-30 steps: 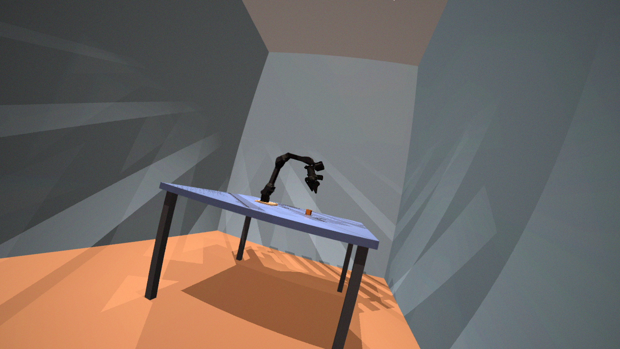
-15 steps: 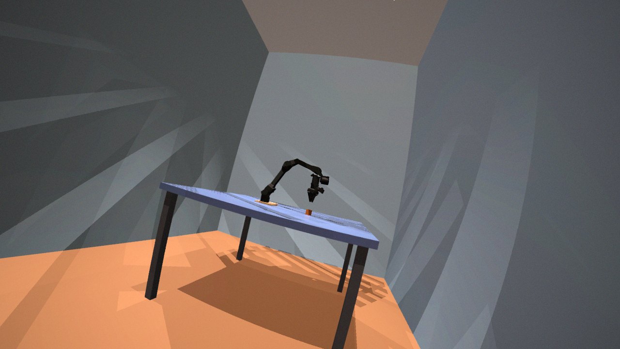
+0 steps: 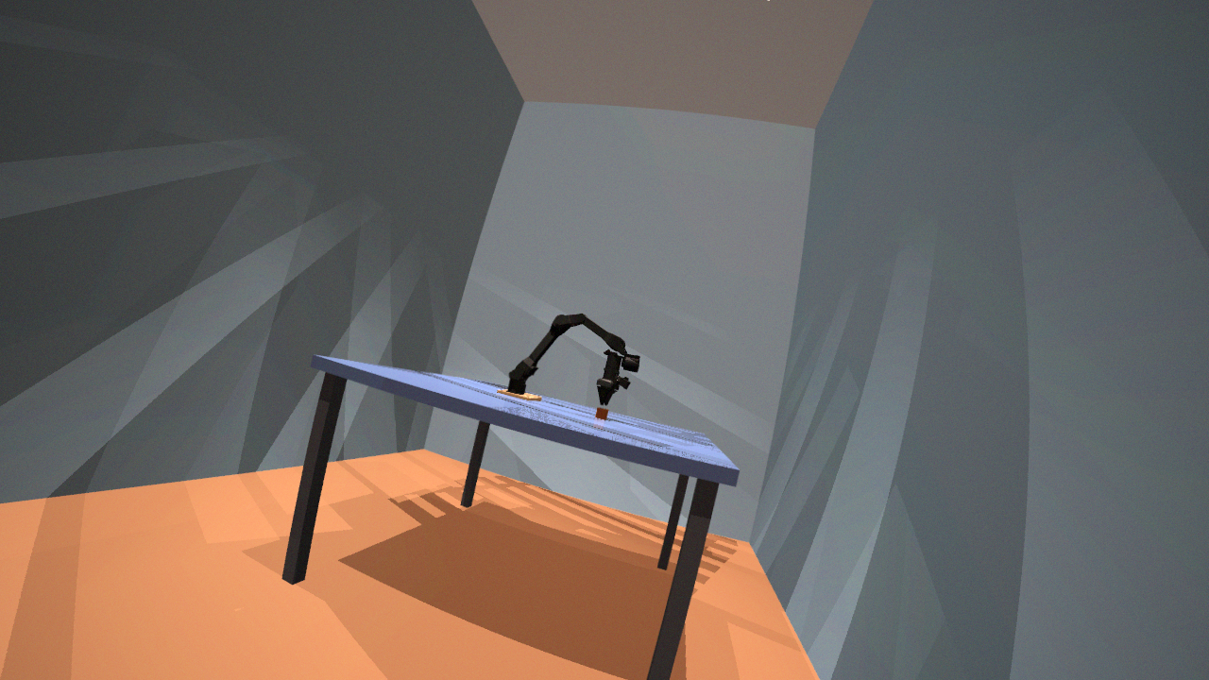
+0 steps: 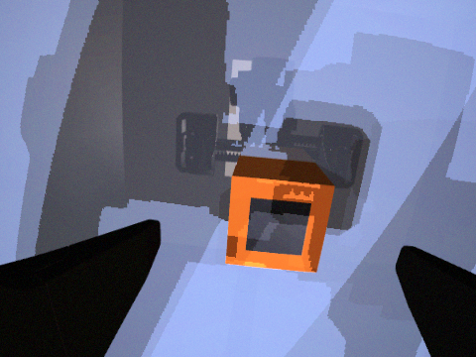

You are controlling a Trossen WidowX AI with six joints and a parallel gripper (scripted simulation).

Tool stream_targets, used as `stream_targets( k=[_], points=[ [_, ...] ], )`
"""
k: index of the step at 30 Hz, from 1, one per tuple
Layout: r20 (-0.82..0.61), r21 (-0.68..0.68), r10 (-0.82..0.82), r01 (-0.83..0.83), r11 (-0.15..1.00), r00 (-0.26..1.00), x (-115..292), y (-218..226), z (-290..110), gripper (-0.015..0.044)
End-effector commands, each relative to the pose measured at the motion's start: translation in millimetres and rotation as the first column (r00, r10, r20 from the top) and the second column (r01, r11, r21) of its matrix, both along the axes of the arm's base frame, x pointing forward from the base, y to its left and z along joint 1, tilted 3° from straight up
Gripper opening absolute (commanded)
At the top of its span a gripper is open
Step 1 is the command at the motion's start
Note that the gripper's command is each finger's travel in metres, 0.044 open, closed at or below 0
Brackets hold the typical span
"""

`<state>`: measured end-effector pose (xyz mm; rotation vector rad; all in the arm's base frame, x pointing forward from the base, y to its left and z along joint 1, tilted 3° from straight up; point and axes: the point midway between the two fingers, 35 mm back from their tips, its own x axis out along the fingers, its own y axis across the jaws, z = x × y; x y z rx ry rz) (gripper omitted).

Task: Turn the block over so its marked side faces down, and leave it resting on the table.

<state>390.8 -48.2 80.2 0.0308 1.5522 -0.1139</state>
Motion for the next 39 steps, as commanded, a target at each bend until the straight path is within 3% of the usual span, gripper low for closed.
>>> stream_targets(
  k=[1,18,27,39],
  points=[
    [-0.002,0.006,0.003,-0.003,1.0,1.0,0,0,-6,0.044],
    [-0.002,0.006,0.003,-0.003,1.0,1.0,0,-1,-31,0.044],
    [-0.002,0.006,0.003,-0.003,1.0,1.0,0,-1,-31,0.0204],
    [-0.002,0.006,0.003,-0.003,1.0,1.0,0,-1,-31,0.0124]
  ],
)
